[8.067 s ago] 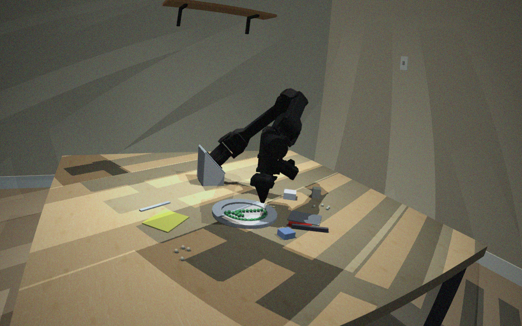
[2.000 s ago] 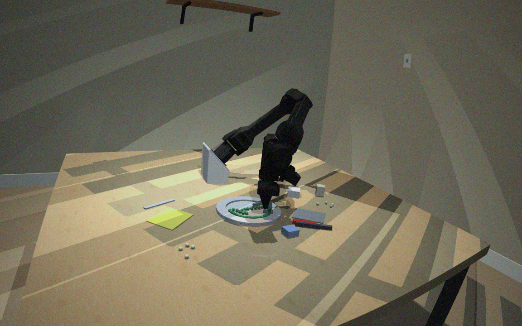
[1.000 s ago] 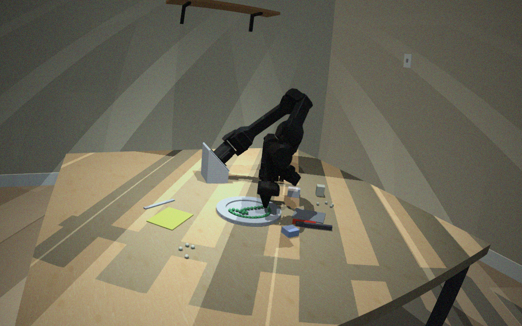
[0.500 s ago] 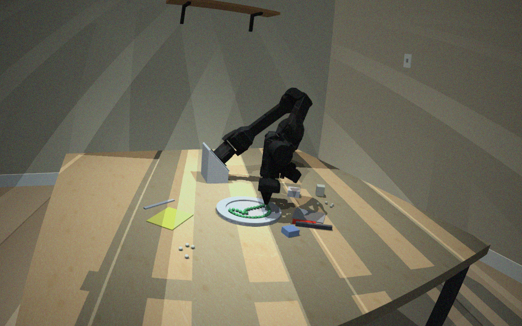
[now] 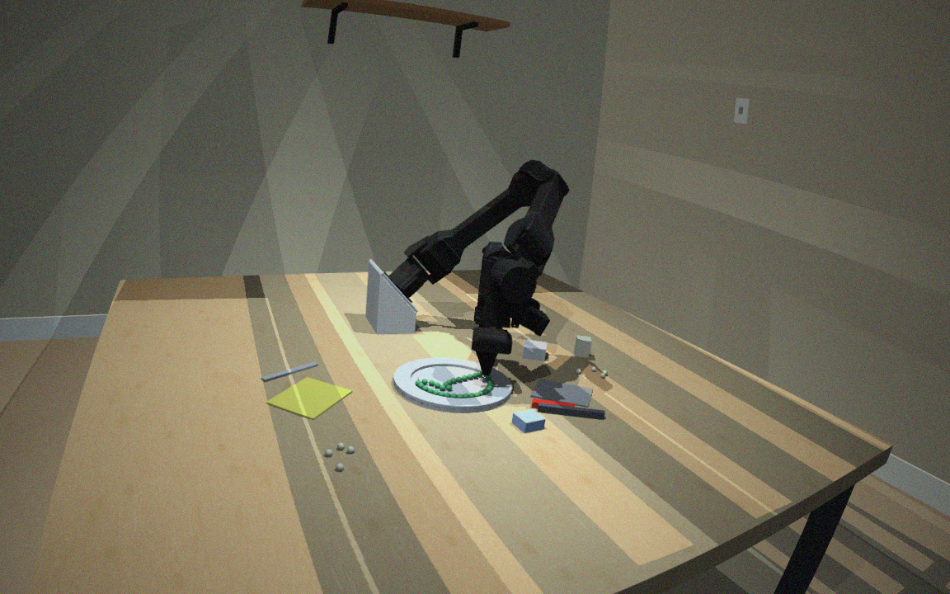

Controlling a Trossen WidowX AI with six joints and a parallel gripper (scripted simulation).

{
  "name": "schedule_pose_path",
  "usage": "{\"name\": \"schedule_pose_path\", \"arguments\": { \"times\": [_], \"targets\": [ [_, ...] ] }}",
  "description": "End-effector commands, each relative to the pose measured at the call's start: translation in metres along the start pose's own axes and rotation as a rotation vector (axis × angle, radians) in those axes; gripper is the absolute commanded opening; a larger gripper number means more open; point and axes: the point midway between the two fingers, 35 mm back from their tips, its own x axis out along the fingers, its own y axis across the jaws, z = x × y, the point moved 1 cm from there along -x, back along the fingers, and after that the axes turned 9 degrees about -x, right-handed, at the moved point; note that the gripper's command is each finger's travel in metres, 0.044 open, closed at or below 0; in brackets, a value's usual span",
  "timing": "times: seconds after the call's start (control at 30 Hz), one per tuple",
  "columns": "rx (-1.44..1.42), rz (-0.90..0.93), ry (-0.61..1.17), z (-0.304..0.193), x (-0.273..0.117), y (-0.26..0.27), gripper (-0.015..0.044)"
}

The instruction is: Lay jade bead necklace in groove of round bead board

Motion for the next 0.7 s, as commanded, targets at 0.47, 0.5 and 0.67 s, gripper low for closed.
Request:
{"name": "schedule_pose_path", "arguments": {
  "times": [0.47,0.5,0.67],
  "targets": [
    [0.003,0.006,-0.001,0.0000,-0.0036,0.0017,0.0394],
    [0.004,0.008,-0.001,0.0000,-0.0049,0.0023,0.0420],
    [0.004,0.009,-0.001,-0.0006,-0.0053,0.0017,0.0440]
  ]
}}
